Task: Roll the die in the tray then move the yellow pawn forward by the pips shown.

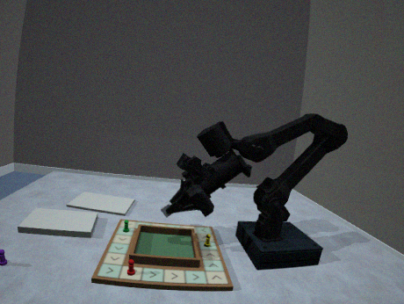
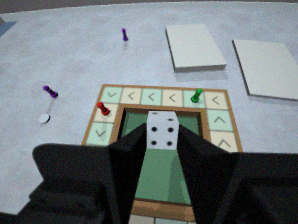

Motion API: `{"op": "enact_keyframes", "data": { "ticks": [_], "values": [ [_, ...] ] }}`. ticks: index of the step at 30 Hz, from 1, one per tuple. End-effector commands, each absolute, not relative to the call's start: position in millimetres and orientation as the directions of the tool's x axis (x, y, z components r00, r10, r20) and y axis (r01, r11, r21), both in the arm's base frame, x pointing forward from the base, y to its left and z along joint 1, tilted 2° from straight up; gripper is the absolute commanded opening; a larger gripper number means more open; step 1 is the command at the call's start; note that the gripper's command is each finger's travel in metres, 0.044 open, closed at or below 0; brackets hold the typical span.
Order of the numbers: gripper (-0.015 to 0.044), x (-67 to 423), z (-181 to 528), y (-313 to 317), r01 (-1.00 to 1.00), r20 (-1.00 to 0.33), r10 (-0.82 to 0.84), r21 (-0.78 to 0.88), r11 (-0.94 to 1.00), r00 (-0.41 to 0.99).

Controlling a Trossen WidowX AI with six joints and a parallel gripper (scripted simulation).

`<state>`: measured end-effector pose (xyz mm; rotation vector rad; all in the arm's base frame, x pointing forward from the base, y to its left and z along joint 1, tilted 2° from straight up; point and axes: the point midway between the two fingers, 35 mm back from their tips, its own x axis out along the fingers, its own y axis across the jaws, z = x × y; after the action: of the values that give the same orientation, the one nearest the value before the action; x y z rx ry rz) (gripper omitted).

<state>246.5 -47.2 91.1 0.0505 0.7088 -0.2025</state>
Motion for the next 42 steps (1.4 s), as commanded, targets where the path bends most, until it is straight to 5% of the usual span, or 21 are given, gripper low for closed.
{"op": "enact_keyframes", "data": {
  "ticks": [1,9,26,42],
  "values": [
    [0.0000,246.5,91.1,-47.2,0.202,-0.651,-0.167,-0.023,0.979,0.740],
    [0.0000,246.5,91.1,-47.2,0.202,-0.651,-0.167,-0.023,0.979,0.740],
    [0.0440,246.3,130.8,-46.0,0.200,-0.653,-0.169,-0.027,0.979,0.739],
    [0.0440,265.4,97.7,-51.2,0.199,-0.991,-0.054,-0.028,0.980,0.126]
  ]
}}
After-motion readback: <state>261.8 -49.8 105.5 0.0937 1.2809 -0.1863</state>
